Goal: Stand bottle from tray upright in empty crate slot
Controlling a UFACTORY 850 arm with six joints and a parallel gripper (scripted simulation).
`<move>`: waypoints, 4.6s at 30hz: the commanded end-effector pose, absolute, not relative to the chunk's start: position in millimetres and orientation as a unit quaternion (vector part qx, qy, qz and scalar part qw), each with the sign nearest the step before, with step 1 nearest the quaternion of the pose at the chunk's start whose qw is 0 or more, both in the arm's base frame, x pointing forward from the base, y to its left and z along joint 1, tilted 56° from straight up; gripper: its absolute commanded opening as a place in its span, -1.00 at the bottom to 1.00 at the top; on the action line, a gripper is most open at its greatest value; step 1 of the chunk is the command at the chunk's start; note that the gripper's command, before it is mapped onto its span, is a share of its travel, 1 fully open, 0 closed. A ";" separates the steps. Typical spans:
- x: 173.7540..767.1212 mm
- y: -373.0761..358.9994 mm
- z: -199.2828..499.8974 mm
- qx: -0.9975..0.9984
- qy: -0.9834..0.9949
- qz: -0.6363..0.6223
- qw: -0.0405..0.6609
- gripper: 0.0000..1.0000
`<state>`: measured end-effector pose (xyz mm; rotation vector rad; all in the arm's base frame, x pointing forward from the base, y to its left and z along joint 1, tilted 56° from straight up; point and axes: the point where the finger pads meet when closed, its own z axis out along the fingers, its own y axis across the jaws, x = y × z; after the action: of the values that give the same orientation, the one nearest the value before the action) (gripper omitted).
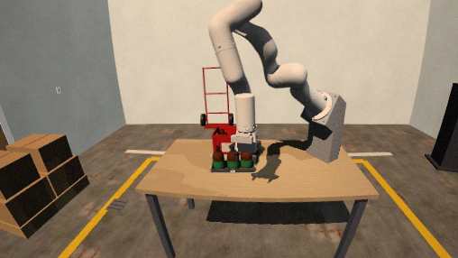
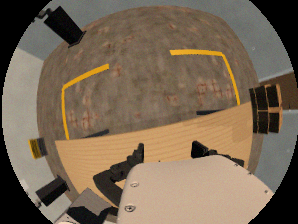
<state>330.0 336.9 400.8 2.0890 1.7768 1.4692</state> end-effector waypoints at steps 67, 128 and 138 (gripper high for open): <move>342.3 287.6 391.9 0.586 0.661 0.461 0.085 1.00; 358.6 253.1 380.7 0.515 0.718 0.449 0.135 1.00; 363.1 242.8 377.4 0.493 0.733 0.445 0.149 1.00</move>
<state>361.1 247.2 378.3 1.4486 2.0839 1.2793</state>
